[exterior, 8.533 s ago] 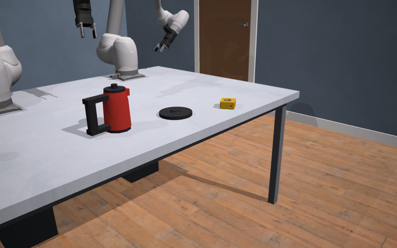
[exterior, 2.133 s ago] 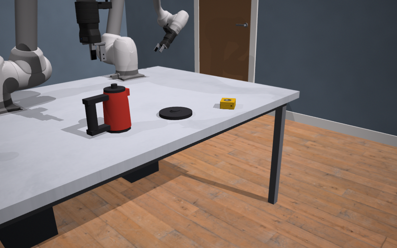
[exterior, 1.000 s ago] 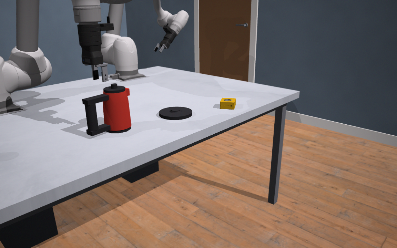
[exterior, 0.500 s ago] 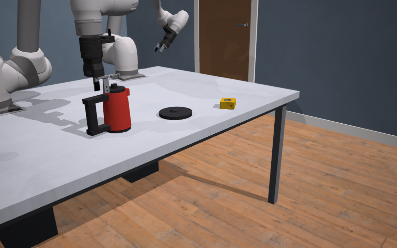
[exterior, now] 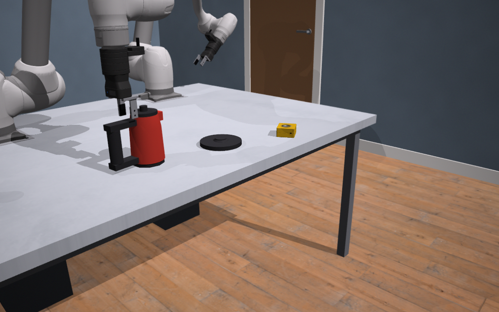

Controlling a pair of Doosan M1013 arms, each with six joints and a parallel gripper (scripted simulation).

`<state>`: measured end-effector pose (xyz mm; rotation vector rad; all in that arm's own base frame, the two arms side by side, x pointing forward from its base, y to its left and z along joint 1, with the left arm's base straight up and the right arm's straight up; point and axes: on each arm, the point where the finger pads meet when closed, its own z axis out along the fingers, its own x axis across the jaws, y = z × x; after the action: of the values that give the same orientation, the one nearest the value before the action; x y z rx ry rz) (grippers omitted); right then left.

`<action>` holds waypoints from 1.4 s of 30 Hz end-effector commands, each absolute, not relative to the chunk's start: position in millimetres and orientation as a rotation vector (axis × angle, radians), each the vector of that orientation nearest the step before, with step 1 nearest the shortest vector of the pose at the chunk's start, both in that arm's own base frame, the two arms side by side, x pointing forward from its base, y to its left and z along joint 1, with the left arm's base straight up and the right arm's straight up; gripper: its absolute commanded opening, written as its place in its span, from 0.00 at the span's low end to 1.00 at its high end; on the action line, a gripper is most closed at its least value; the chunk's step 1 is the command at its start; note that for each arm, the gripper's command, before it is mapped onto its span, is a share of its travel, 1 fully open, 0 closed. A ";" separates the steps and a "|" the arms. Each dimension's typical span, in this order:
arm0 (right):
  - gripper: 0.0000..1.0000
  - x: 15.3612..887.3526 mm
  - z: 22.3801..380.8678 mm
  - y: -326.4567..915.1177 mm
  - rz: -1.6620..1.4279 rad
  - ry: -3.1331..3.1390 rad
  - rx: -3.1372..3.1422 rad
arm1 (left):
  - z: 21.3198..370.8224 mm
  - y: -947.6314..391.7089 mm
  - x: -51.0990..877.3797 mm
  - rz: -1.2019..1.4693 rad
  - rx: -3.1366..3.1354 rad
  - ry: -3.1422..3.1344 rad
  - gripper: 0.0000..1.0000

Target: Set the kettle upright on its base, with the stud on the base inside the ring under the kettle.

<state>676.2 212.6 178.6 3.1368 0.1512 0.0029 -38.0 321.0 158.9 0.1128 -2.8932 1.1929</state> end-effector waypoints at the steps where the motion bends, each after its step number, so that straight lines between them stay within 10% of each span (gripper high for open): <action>1: 1.00 676.5 175.0 211.8 0.000 0.149 3.140 | 158.8 322.4 -39.9 1.197 0.107 -2.889 1.00; 42: 1.00 675.8 152.2 211.6 -0.002 0.148 3.140 | 158.8 322.4 -39.9 1.197 0.107 -2.889 1.00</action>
<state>675.6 212.4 160.1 3.1367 0.1512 0.0015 -38.0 321.0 158.9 0.1128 -2.8932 1.1929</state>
